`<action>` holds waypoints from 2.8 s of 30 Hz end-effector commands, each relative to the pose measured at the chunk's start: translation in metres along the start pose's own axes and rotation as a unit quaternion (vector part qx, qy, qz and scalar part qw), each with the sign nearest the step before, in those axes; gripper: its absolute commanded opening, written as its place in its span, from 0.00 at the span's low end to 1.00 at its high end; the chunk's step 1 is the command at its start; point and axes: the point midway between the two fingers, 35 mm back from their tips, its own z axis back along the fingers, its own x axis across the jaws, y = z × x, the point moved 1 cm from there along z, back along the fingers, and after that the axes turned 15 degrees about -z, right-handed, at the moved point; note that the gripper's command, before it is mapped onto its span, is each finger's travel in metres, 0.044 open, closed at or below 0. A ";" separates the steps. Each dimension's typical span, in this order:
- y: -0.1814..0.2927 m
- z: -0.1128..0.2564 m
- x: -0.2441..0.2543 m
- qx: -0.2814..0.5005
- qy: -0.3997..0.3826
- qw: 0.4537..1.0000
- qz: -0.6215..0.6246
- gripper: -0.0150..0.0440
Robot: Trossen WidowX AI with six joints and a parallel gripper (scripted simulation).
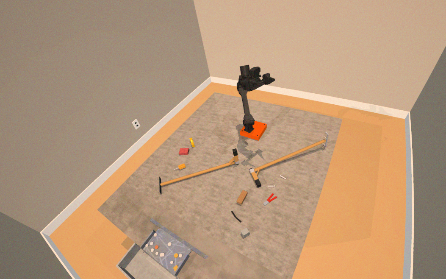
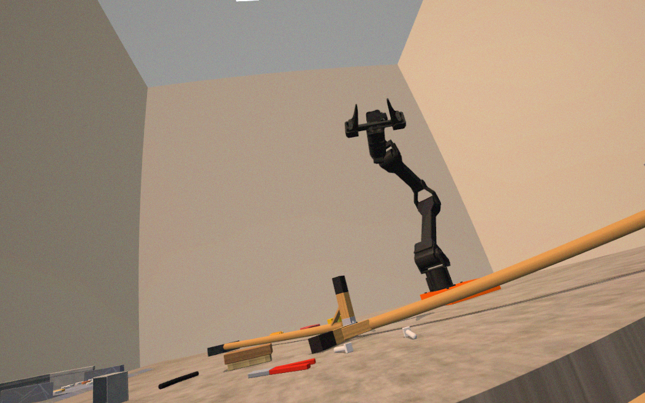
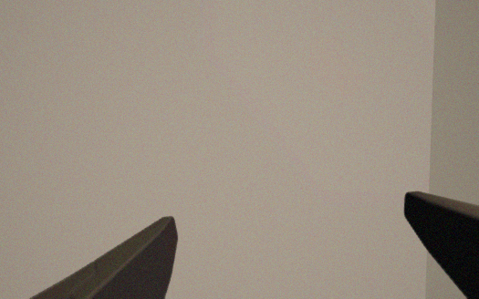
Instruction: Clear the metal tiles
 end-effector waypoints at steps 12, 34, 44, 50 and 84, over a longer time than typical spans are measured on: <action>0.012 0.022 -0.056 0.025 0.153 0.988 -0.001 1.00; 0.021 0.077 -0.121 0.048 0.362 0.931 -0.004 1.00; 0.025 0.110 -0.142 0.055 0.452 0.890 -0.008 1.00; 0.027 0.132 -0.152 0.058 0.505 0.861 -0.010 1.00; 0.039 0.263 -0.161 0.066 0.760 0.645 -0.038 1.00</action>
